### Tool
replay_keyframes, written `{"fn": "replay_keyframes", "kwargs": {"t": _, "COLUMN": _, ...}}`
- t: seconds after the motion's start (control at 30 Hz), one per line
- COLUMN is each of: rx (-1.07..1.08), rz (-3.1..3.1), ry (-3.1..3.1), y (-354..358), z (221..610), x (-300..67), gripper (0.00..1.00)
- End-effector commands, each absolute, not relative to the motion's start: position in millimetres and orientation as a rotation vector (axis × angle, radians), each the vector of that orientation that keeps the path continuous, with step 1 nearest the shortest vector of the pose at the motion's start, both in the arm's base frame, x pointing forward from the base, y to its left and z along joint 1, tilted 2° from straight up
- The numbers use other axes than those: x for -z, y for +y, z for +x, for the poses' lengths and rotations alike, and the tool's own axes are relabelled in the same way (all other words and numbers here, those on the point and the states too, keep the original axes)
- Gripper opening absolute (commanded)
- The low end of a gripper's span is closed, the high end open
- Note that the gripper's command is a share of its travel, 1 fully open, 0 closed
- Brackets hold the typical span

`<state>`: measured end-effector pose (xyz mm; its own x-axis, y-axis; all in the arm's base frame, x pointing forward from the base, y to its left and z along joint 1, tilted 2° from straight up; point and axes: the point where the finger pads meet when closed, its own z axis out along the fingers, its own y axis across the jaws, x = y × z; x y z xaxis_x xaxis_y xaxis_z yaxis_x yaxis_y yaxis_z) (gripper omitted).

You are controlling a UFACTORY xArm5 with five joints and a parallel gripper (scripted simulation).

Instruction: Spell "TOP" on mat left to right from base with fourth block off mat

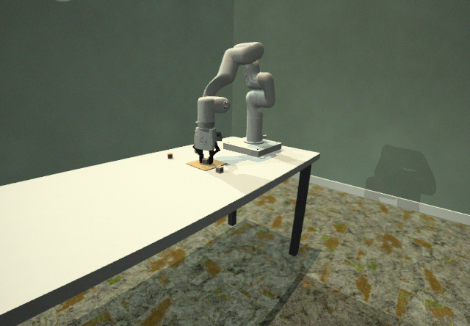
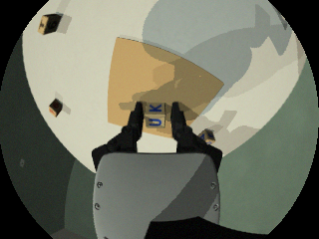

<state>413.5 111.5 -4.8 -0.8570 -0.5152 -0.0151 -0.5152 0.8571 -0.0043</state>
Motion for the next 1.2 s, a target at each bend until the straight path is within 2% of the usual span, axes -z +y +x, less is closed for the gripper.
{"fn": "replay_keyframes", "kwargs": {"t": 0.0, "rx": 0.000, "rz": -0.835, "ry": 3.009, "y": 111.9, "z": 414.8, "x": 3.7, "gripper": 0.42}}
{"fn": "replay_keyframes", "kwargs": {"t": 0.4, "rx": 0.000, "rz": -0.835, "ry": 3.009, "y": 111.9, "z": 414.8, "x": 3.7, "gripper": 0.42}}
{"fn": "replay_keyframes", "kwargs": {"t": 0.43, "rx": 0.000, "rz": -0.835, "ry": 3.009, "y": 111.9, "z": 414.8, "x": 3.7, "gripper": 0.21}}
{"fn": "replay_keyframes", "kwargs": {"t": 1.17, "rx": 0.000, "rz": -0.835, "ry": 3.009, "y": 111.9, "z": 414.8, "x": 3.7, "gripper": 0.21}}
